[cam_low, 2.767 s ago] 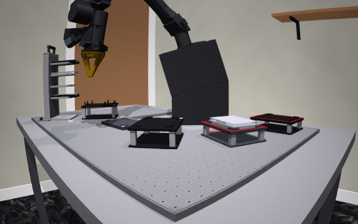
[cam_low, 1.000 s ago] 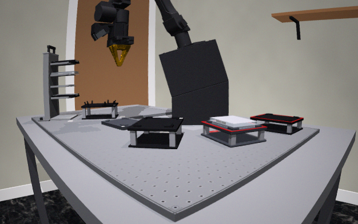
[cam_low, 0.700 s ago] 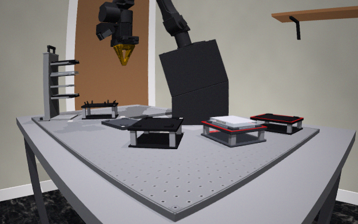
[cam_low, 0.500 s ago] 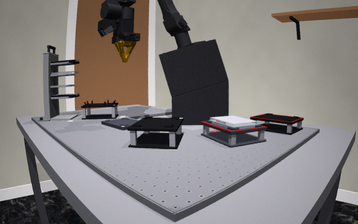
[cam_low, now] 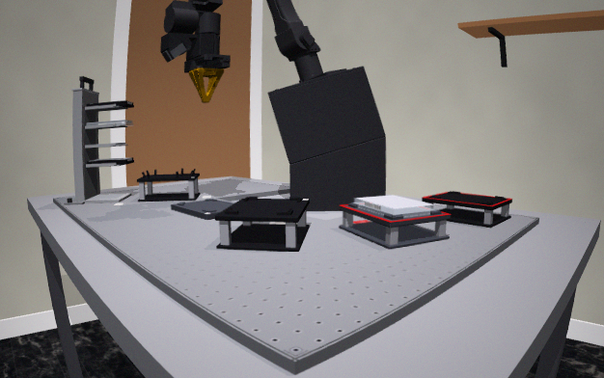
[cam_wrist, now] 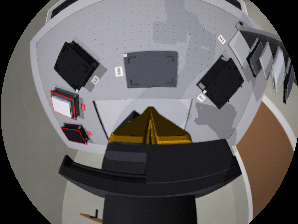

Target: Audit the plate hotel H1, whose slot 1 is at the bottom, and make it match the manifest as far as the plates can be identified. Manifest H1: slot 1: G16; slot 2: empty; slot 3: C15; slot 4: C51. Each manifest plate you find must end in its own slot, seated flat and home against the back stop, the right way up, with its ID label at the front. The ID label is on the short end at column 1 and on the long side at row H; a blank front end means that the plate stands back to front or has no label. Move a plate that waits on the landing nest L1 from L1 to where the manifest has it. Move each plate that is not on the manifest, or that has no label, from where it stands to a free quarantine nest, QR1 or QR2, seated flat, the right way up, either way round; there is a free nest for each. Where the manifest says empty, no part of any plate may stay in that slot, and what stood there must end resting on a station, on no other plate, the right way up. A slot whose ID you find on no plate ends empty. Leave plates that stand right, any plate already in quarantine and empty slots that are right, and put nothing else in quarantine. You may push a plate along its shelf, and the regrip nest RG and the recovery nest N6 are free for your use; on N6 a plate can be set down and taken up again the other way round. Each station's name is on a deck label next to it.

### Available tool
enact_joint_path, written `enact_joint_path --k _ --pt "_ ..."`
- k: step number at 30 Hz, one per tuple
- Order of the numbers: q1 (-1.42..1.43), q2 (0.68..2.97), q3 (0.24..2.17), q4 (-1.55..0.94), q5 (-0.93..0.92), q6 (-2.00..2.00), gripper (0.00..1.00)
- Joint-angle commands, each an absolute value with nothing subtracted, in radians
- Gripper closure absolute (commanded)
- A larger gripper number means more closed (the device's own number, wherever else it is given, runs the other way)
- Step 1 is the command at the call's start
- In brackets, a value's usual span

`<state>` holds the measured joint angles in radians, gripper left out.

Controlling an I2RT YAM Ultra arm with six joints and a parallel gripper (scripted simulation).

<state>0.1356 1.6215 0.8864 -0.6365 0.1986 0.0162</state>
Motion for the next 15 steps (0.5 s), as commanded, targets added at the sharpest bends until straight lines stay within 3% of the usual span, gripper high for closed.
enact_joint_path --k 1,15 --pt "0.105 1.613 0.907 -0.638 0.189 -0.038 1.0" --pt "-0.026 1.544 0.84 -0.524 0.175 -0.114 1.0"
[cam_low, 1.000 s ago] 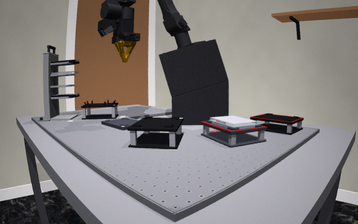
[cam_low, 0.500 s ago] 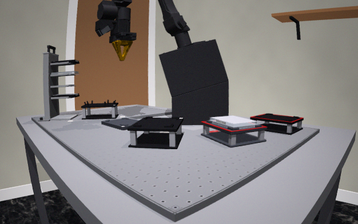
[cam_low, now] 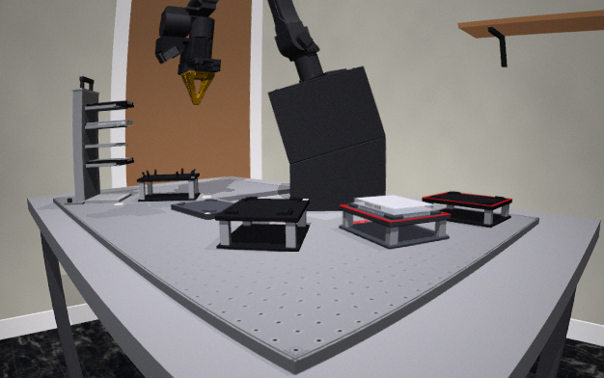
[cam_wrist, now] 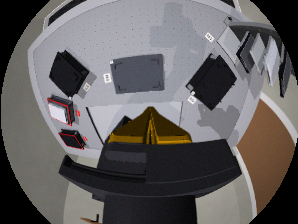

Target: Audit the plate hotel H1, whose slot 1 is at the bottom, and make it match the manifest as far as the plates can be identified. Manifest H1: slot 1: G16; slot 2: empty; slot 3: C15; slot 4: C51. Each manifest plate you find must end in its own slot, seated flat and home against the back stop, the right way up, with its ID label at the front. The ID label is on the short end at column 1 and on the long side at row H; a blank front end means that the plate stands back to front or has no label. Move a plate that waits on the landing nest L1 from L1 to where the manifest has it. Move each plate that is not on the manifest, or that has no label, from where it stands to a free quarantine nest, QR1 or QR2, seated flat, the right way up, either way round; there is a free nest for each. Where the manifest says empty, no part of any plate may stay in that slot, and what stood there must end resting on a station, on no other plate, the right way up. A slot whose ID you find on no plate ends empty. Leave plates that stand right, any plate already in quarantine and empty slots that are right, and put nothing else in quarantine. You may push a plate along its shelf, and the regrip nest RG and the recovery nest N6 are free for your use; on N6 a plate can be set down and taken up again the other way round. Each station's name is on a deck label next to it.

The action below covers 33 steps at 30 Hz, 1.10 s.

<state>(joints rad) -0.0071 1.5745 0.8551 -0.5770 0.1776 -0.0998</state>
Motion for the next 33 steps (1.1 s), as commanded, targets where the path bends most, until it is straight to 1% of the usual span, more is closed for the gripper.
enact_joint_path --k 1,20,33 --pt "-0.037 1.535 0.829 -0.507 0.174 -0.116 1.0" --pt "-0.222 1.418 0.647 -0.188 0.128 -0.15 1.0" --pt "-0.198 1.365 0.496 0.053 0.174 -0.045 1.0"
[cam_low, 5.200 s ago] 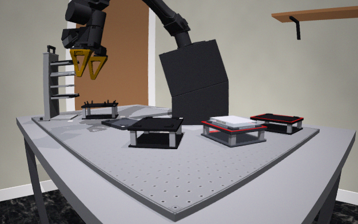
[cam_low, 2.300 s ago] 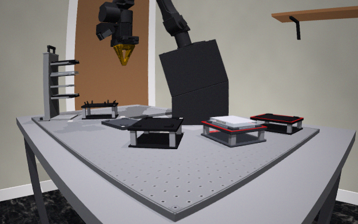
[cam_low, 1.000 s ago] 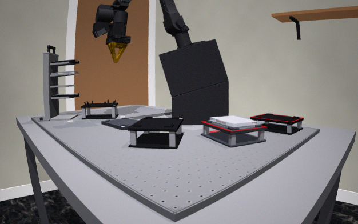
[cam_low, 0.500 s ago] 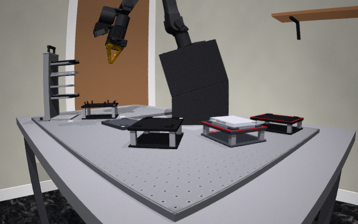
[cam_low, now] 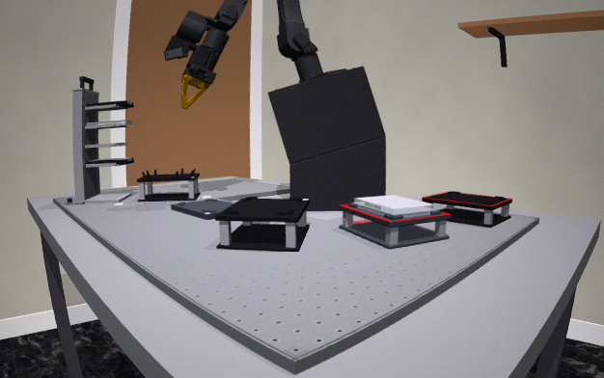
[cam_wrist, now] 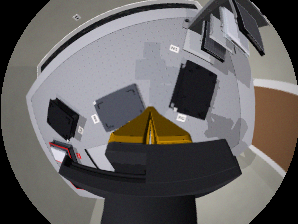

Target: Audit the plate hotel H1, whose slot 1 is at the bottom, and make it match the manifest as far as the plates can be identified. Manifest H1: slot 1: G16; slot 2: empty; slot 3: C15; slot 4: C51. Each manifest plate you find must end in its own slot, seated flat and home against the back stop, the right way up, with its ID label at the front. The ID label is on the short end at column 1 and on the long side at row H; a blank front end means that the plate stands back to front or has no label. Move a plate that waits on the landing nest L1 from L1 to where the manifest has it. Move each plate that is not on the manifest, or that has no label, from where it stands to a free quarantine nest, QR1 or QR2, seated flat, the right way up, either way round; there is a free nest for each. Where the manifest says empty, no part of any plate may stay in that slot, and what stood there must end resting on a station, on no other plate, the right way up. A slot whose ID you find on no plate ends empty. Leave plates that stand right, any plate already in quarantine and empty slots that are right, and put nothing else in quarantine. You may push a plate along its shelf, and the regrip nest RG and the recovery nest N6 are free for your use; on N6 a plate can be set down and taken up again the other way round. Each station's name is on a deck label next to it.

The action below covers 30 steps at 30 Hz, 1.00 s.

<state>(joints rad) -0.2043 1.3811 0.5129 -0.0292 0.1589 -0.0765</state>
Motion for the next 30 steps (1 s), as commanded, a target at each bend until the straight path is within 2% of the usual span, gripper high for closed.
enact_joint_path --k 1,14,25,30 --pt "-0.196 1.362 0.483 0.077 0.18 -0.035 1.0" --pt "-0.156 1.368 0.346 0.357 0.257 0.07 1.0" --pt "-0.102 1.462 0.232 0.696 0.362 0.168 1.0" --pt "-0.101 1.466 0.229 0.707 0.365 0.17 1.0"
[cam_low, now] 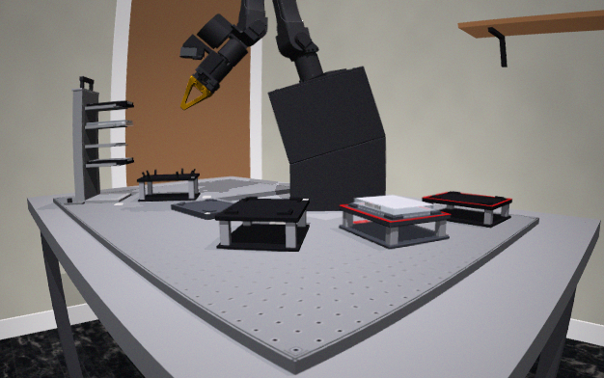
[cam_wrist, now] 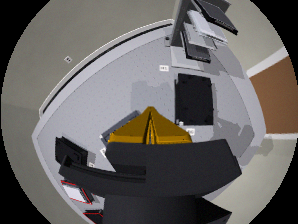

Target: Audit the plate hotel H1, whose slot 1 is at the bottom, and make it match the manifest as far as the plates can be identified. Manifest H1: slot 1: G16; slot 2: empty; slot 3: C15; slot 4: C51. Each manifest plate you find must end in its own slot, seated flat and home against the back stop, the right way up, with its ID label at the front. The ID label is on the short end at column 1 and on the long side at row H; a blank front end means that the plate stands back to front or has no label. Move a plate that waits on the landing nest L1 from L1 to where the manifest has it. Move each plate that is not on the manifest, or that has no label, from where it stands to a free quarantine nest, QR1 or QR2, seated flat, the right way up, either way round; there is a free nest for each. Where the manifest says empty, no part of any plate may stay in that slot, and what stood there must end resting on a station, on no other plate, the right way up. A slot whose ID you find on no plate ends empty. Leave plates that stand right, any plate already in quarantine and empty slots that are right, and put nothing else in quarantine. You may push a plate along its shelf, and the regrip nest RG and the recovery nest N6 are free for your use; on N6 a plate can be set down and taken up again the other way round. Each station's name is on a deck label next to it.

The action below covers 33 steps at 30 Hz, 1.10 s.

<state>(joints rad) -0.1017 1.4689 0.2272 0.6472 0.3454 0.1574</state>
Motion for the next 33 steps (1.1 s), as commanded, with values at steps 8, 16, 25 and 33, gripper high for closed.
enact_joint_path --k 8,16,25,33 --pt "-0.223 1.451 0.231 0.71 0.26 0.105 1.0" --pt "-0.36 1.447 0.247 0.704 0.141 0.037 1.0" --pt "-0.478 1.446 0.259 0.696 0.037 -0.021 1.0" --pt "-0.609 1.458 0.285 0.68 -0.078 -0.083 1.0"
